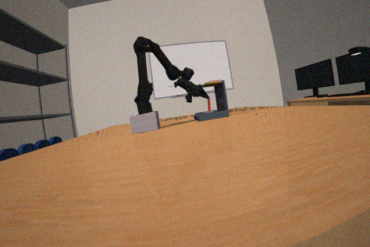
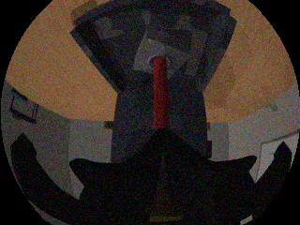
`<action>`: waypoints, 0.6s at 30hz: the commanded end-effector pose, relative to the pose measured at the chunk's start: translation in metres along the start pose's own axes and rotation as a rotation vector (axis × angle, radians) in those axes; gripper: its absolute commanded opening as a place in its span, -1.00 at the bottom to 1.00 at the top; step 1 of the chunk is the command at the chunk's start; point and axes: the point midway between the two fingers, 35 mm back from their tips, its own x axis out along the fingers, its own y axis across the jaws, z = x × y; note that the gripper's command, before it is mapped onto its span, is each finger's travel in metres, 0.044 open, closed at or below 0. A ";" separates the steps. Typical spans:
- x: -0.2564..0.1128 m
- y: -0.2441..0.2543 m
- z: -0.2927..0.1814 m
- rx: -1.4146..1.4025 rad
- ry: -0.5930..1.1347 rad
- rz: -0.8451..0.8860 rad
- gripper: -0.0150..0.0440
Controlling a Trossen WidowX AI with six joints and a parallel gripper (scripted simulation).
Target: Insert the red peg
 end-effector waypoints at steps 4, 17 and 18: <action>0.008 0.003 0.017 -0.005 -0.022 0.012 -0.49; 0.012 0.004 0.021 -0.005 -0.022 0.012 -0.49; 0.012 0.004 0.021 -0.005 -0.022 0.012 -0.49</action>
